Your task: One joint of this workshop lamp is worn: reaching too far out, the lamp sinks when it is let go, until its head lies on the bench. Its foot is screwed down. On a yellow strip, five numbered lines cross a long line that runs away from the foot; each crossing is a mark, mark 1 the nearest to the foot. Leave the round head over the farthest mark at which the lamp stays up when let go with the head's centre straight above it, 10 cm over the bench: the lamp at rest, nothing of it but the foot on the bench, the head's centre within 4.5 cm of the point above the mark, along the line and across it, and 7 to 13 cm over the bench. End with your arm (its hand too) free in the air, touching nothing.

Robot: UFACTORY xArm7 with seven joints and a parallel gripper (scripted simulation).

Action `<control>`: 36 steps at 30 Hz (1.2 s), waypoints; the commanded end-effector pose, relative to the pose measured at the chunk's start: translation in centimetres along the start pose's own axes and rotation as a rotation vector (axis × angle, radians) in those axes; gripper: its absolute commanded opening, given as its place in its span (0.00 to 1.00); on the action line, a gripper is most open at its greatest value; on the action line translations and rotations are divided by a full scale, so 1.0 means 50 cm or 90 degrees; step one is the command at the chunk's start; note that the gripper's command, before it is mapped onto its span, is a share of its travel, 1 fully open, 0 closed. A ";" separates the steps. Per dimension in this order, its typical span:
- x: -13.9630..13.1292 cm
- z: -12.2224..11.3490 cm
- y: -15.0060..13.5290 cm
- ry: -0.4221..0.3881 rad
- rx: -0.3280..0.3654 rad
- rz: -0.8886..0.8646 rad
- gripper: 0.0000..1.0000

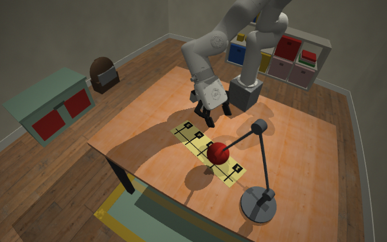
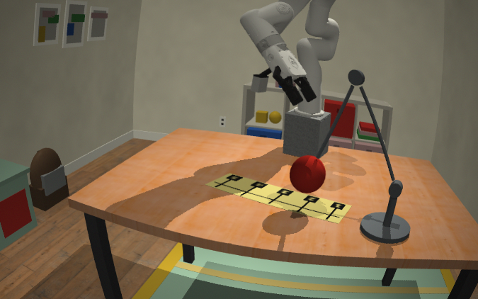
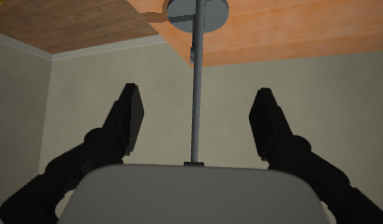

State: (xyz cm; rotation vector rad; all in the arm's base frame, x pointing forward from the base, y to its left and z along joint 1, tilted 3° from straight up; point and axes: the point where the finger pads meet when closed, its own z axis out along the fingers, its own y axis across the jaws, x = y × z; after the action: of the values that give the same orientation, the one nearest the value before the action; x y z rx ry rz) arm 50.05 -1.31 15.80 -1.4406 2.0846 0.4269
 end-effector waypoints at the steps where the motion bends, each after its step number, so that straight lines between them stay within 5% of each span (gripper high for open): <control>1: -0.002 0.001 -0.002 0.000 0.001 -0.001 1.00; 36: -0.001 0.009 -0.002 -0.001 0.001 -0.001 1.00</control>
State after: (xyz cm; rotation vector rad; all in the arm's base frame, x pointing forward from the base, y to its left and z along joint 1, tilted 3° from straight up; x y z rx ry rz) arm 50.18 -1.02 15.36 -1.4412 2.0844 0.4281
